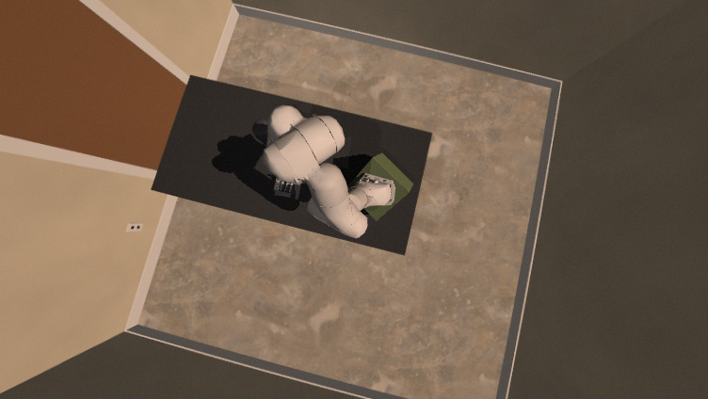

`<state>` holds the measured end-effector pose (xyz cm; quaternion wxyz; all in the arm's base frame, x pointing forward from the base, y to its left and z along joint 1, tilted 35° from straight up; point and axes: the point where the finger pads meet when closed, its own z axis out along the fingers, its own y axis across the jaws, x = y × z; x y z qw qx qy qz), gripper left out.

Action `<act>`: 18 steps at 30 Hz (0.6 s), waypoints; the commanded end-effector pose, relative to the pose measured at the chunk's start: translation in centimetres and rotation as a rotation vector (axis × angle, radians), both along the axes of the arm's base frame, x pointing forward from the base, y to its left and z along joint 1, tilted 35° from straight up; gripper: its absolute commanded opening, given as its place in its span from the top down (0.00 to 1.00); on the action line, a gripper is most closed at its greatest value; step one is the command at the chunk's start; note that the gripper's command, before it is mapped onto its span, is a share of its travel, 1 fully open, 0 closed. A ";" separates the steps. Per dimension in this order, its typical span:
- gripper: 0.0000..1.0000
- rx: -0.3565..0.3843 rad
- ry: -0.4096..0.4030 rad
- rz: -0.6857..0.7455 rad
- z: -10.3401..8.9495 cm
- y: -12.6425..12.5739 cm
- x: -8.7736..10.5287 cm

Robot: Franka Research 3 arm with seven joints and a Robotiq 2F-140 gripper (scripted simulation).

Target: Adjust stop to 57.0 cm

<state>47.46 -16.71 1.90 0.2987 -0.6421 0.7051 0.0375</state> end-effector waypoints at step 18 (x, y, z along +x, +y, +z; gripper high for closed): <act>0.96 0.000 -0.002 -0.014 0.0 -0.3 0.2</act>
